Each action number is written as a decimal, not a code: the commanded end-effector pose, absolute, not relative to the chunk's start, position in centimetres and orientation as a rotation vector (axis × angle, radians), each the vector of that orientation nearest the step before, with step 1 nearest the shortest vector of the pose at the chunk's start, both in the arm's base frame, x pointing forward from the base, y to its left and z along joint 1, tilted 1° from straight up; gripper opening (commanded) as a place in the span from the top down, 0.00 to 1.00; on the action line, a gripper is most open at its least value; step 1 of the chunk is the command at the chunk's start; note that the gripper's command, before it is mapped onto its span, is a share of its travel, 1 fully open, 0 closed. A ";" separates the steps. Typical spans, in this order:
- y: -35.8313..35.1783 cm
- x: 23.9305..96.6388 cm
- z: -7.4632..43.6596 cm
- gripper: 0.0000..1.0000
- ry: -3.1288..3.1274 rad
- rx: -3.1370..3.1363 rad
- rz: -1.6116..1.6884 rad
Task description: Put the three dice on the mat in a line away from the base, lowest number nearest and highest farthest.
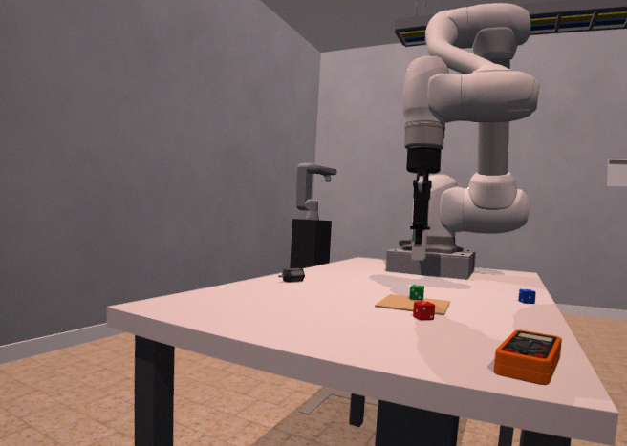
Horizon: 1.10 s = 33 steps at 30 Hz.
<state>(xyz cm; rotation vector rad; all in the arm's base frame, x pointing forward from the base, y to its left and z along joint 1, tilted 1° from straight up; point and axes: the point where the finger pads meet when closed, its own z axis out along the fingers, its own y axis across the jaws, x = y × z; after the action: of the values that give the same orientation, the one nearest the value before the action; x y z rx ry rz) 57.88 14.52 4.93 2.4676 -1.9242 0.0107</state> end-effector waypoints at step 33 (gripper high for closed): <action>17.3 64.3 5.3 0.00 -2.376 2.033 0.015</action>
<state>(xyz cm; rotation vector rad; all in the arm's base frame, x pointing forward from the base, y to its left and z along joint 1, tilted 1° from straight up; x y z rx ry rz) 62.16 16.09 5.42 2.2031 -2.2395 0.0098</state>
